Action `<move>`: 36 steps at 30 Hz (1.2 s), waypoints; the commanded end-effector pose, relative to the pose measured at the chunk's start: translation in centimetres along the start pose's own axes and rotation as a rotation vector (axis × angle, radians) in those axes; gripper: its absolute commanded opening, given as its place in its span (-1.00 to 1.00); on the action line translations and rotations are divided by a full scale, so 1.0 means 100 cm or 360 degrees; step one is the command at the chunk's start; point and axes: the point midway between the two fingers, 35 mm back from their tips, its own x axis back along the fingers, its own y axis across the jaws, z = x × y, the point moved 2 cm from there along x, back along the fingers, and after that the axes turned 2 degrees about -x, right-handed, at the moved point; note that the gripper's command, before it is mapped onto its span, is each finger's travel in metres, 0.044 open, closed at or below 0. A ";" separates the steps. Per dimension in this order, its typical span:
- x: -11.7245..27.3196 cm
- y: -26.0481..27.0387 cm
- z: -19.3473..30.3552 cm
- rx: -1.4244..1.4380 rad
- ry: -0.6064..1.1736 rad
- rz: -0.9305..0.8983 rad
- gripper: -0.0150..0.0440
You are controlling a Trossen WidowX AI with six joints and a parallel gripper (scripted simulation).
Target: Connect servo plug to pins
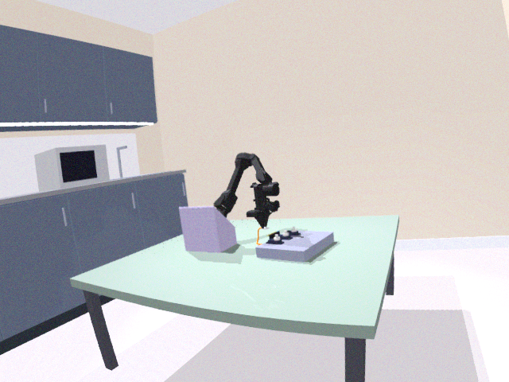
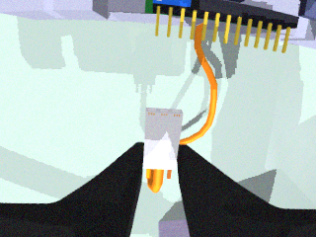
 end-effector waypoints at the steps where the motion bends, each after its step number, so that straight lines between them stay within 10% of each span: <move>1: -0.018 0.000 0.005 -0.0017 0.0021 -0.0014 -0.49; 36: -0.015 0.003 -0.037 -0.0015 0.0019 -0.0014 -0.49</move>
